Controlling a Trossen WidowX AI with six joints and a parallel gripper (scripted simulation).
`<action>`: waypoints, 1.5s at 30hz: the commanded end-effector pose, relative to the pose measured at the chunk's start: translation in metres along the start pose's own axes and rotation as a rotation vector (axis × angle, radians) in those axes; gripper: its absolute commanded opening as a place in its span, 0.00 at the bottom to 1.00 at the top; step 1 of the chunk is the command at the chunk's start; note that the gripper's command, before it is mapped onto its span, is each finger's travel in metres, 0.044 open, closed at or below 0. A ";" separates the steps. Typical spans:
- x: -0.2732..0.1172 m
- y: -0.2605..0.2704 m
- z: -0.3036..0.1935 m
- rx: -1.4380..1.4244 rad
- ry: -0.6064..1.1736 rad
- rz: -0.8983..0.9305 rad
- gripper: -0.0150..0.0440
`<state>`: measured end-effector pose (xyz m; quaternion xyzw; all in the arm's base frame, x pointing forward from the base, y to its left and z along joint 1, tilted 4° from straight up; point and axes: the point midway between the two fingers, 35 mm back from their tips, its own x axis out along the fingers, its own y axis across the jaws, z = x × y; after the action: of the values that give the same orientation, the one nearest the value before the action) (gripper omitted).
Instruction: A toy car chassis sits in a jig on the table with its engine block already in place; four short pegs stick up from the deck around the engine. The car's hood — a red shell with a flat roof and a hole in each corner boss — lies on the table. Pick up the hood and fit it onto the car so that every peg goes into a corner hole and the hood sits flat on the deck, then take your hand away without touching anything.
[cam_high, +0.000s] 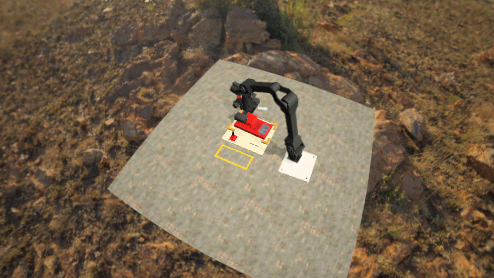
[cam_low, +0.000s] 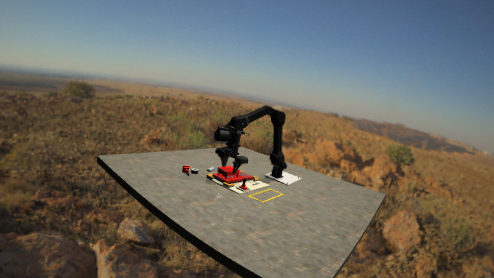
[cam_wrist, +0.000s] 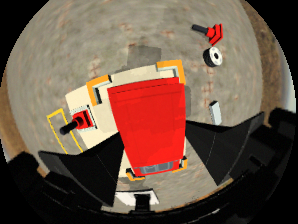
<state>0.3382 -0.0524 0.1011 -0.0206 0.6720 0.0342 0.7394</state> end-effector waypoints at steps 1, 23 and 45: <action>0.002 0.001 0.000 -0.003 0.000 0.004 0.25; 0.010 0.001 0.000 -0.003 0.000 0.004 0.25; 0.012 0.001 0.000 -0.003 0.000 0.003 0.61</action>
<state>0.3393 -0.0510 0.0894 -0.0206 0.6720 0.0366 0.7393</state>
